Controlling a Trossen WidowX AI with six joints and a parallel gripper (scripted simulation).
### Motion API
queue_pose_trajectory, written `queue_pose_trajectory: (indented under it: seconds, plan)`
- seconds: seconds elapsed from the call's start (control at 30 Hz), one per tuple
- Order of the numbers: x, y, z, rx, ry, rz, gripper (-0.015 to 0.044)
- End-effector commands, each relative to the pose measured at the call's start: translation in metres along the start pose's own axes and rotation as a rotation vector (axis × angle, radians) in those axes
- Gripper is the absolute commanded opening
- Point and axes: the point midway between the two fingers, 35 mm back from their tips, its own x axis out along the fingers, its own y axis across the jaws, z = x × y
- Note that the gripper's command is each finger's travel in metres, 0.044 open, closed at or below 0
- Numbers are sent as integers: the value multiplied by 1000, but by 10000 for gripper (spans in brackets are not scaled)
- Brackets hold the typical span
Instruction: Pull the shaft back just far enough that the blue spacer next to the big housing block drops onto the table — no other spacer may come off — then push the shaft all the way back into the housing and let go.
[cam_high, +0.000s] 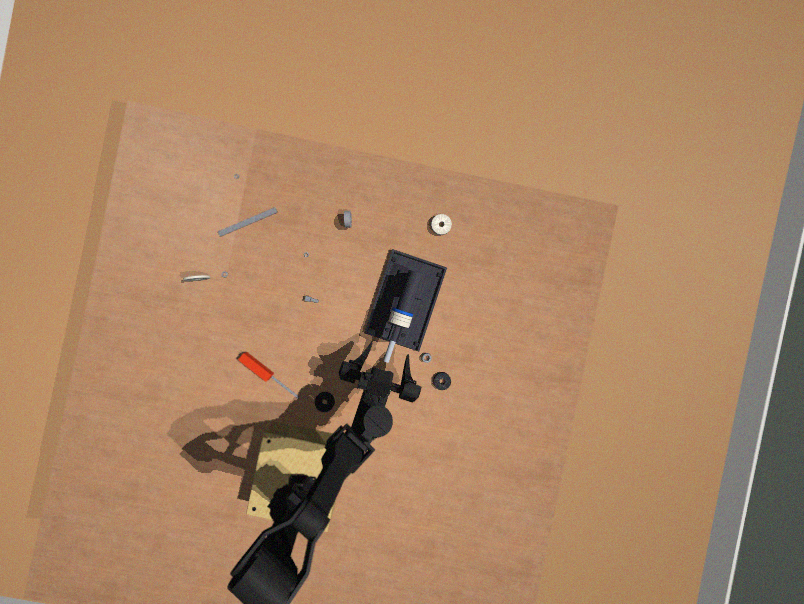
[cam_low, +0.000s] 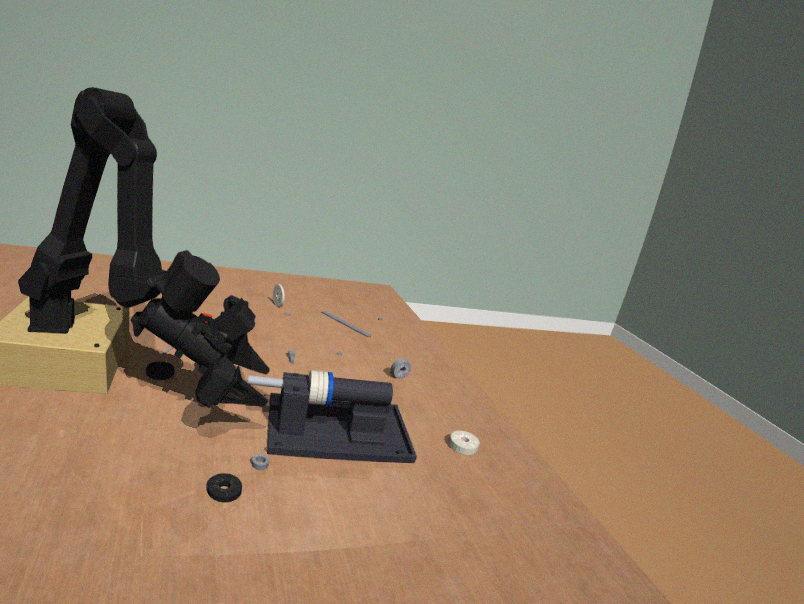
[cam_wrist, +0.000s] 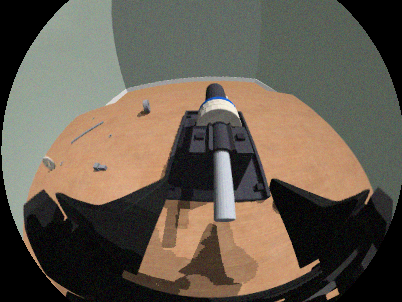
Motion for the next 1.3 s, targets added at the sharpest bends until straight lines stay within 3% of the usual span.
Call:
queue_pose_trajectory:
  seconds: [0.0,1.27]
  plan:
    - [1,-1,1,2,-4,-4,440]
    - [19,-1,2,2,-5,-4,440]
